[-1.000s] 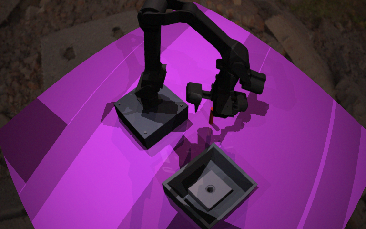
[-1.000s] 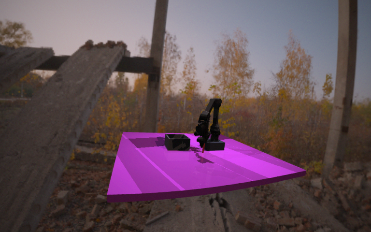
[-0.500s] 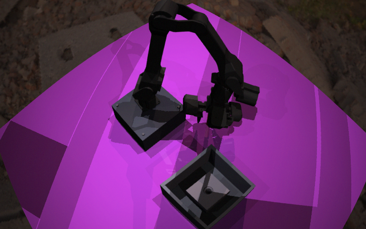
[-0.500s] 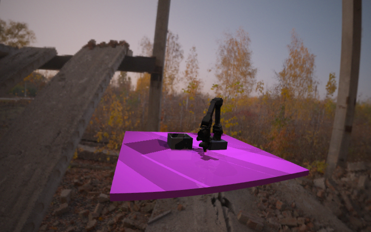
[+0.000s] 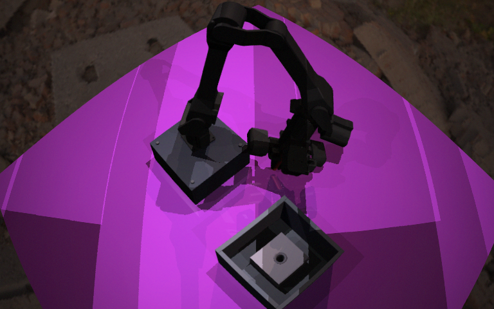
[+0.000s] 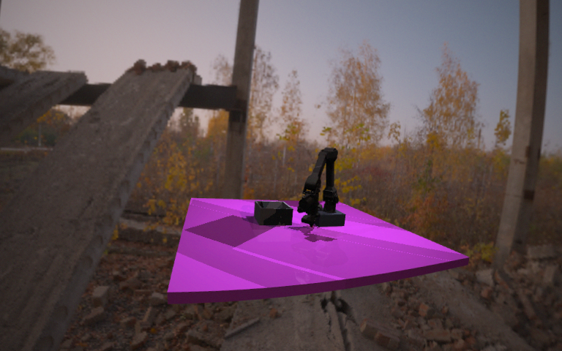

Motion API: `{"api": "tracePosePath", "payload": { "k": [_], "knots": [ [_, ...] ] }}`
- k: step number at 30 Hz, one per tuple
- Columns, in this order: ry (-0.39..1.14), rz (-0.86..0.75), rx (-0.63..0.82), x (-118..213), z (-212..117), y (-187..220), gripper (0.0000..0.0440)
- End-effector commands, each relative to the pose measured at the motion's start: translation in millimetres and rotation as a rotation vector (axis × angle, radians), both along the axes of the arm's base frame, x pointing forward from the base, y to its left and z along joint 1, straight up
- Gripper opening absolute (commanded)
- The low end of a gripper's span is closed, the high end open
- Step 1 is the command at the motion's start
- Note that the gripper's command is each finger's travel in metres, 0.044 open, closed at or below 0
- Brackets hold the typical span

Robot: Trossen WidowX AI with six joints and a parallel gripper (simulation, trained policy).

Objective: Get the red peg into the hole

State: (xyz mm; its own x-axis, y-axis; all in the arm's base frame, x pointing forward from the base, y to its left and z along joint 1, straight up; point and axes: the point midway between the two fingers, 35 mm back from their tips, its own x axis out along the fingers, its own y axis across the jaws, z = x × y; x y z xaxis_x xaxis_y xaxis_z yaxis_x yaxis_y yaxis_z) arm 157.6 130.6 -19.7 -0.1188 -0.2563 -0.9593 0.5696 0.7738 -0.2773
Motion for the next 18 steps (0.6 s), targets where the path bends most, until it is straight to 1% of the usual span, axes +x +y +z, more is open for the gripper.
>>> {"api": "tracePosePath", "payload": {
  "k": [1,10,18],
  "knots": [
    [-0.036,0.014,0.01,11,15,4,0.0],
    [-0.102,0.009,0.005,33,58,4,0.0],
    [-0.175,-0.05,-0.002,57,93,-3,0.0]
  ]
}}
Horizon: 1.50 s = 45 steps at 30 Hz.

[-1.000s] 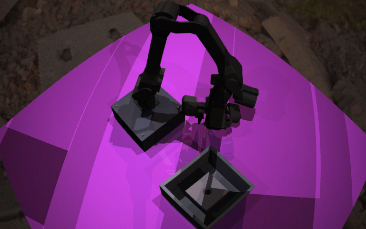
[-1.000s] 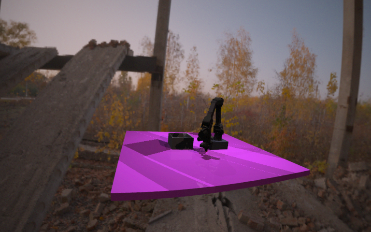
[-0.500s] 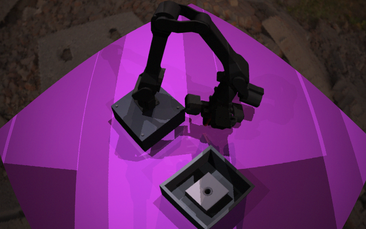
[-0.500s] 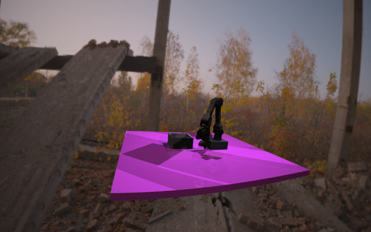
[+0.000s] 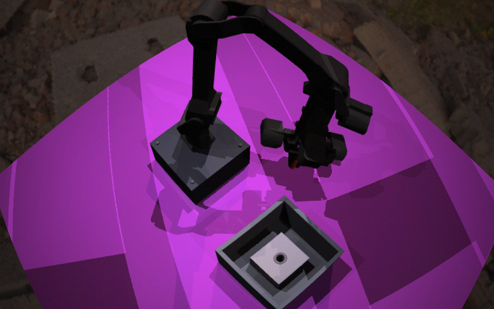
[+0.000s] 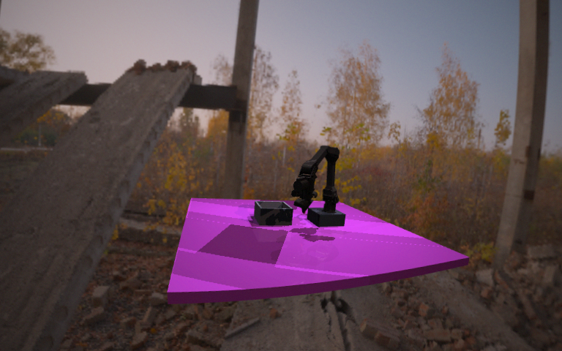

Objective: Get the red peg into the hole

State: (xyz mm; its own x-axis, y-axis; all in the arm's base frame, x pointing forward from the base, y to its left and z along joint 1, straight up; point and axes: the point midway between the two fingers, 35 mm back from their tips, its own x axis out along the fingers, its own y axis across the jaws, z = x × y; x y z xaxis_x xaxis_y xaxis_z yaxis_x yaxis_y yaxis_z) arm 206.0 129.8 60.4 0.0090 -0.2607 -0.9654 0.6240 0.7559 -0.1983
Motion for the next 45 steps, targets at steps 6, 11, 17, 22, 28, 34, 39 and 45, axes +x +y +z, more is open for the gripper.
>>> {"api": "tracePosePath", "payload": {
  "k": [6,11,17,22,28,34,39,45],
  "knots": [
    [-0.085,-0.093,-0.003,29,28,-16,0.0],
    [-0.126,-0.151,-0.008,49,37,-31,0.0],
    [-0.158,-0.213,-0.014,70,42,-52,0.0],
    [-0.176,-0.25,-0.018,87,41,-72,0.0],
    [-0.192,-0.27,-0.017,109,36,-97,0.0],
    [-0.194,-0.267,-0.003,127,26,-121,0.0],
    [-0.183,-0.245,0.017,139,17,-137,0.0],
    [-0.164,-0.201,0.048,148,1,-149,0.0]
  ]
}}
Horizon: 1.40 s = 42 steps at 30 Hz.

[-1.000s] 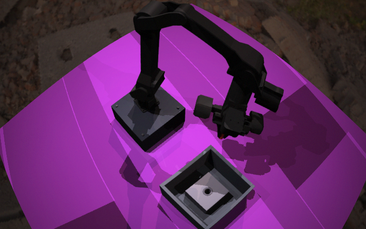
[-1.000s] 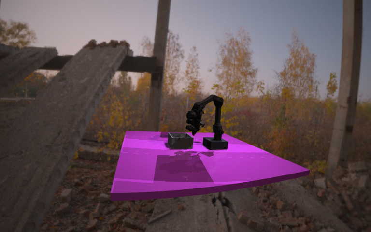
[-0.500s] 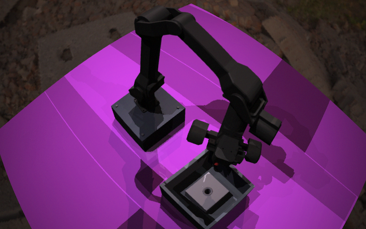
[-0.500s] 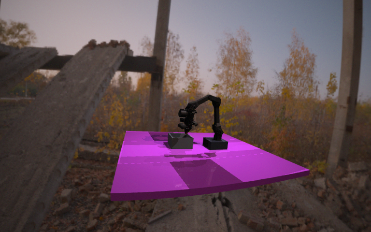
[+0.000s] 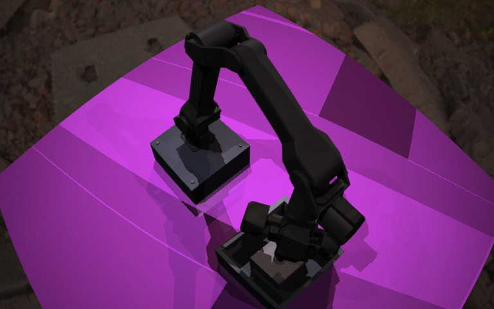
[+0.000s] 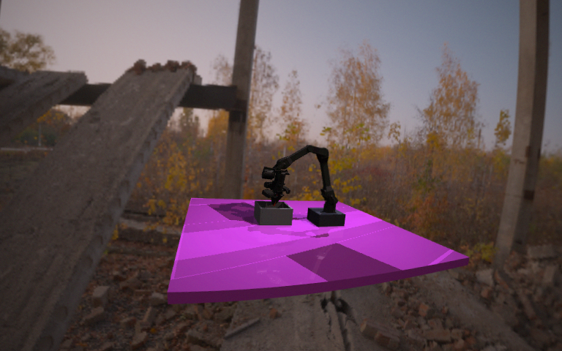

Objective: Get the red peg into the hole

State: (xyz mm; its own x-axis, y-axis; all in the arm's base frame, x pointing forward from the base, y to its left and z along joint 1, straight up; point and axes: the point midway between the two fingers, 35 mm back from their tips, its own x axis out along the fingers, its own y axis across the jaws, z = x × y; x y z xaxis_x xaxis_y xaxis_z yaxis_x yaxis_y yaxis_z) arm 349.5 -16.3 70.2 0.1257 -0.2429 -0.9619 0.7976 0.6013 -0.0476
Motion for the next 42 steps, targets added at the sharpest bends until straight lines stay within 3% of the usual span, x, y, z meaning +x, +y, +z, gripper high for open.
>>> {"api": "tracePosePath", "payload": {
  "k": [1,5,12,18,29,42],
  "knots": [
    [0.017,0.031,0.019,5,-12,-5,0.0],
    [0.046,0.068,0.044,4,-24,-7,0.0015],
    [0.09,0.1,0.089,4,-43,-10,0.0155],
    [0.08,0.145,0.089,18,-33,-19,0.0159],
    [0.062,0.142,0.173,54,-18,-19,0.0439],
    [-0.061,0.199,0.262,105,8,-2,0.044]
  ]
}}
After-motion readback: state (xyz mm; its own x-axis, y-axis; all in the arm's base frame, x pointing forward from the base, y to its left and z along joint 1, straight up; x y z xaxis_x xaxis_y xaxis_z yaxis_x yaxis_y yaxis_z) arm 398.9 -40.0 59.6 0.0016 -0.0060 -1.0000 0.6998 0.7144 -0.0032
